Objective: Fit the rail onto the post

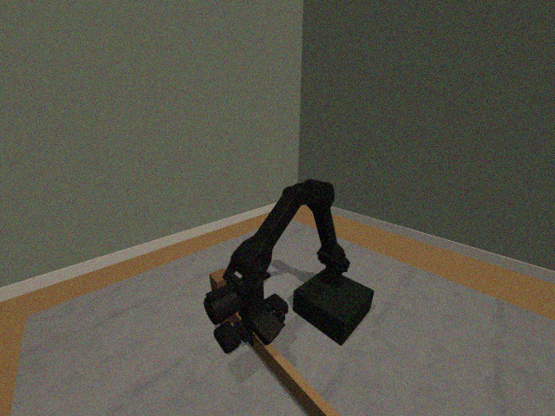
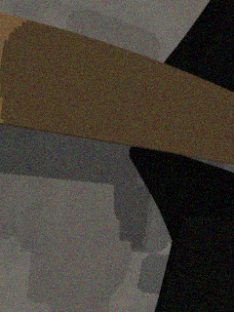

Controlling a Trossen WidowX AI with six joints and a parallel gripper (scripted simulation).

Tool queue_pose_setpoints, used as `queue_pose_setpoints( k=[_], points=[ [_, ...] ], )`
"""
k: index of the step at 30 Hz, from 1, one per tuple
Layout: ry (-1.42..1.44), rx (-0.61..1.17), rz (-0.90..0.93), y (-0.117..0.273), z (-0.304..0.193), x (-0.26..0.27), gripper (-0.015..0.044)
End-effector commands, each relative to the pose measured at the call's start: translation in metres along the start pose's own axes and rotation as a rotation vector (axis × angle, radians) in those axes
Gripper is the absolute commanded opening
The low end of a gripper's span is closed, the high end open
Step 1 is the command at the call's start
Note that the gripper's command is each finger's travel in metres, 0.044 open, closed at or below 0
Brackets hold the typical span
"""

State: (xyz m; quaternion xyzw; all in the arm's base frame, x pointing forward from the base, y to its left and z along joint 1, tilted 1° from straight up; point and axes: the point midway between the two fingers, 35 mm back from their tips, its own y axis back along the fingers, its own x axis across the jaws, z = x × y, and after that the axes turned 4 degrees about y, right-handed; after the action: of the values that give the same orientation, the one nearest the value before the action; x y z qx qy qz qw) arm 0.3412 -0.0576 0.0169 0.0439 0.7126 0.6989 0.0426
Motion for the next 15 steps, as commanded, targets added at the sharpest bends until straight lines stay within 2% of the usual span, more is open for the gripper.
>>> queue_pose_setpoints(
  k=[1, 15],
  points=[
    [0.001, -0.004, -0.020, 0.0079, 0.0006, -0.0041, 0.0000],
    [0.001, -0.004, -0.020, 0.0149, 0.0006, -0.0037, 0.0000]
  ],
)
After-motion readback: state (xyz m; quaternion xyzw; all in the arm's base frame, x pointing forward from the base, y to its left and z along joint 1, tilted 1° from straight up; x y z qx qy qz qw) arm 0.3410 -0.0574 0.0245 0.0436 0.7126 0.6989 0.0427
